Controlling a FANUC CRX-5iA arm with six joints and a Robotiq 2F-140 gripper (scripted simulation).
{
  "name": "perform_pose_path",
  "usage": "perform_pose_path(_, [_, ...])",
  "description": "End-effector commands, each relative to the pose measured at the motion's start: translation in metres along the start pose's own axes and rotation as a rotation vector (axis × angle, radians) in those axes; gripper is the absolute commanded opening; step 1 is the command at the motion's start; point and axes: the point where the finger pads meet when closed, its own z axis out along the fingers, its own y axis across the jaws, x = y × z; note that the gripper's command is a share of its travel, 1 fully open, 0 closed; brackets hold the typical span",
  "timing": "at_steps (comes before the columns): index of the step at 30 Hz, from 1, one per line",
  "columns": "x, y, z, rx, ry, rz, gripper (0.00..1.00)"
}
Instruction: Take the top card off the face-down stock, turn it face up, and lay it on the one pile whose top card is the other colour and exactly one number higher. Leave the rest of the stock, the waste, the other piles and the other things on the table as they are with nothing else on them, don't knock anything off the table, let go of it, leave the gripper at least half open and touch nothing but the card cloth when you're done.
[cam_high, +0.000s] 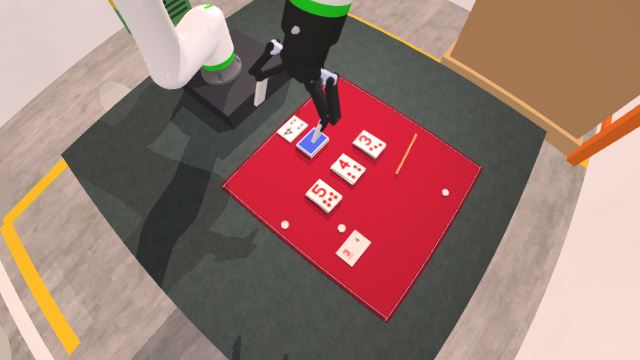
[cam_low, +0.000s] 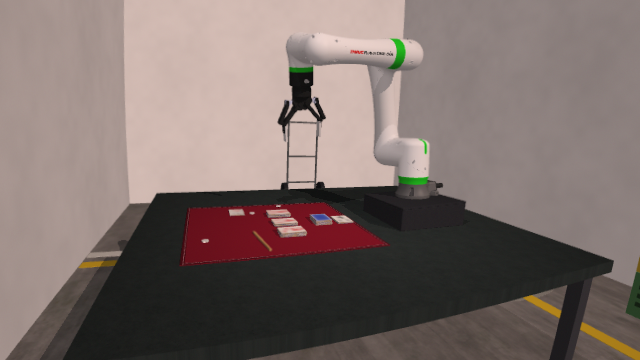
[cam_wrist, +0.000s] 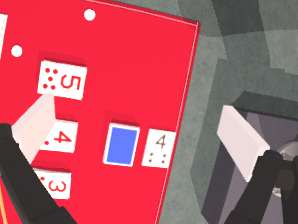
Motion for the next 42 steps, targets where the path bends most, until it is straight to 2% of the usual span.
perform_pose_path(1, [0.0,0.0,0.0,0.0,0.0,0.0,1.0])
perform_pose_path(18, [-0.001,0.0,0.001,0.001,-0.001,0.0,1.0])
perform_pose_path(20, [-0.016,-0.006,0.02,0.02,-0.021,0.005,1.0])
perform_pose_path(23, [-0.077,-0.014,0.097,0.083,-0.113,0.046,1.0])
perform_pose_path(24, [-0.077,-0.014,0.098,0.083,-0.114,0.046,1.0])
perform_pose_path(26, [-0.12,-0.008,0.151,0.12,-0.186,0.097,1.0])
perform_pose_path(28, [-0.144,0.0,0.182,0.139,-0.229,0.135,1.0])
perform_pose_path(30, [-0.149,0.002,0.188,0.142,-0.238,0.144,1.0])
perform_pose_path(41, [-0.149,0.002,0.188,0.142,-0.238,0.144,1.0])
perform_pose_path(42, [-0.149,0.002,0.188,0.142,-0.238,0.144,0.5])
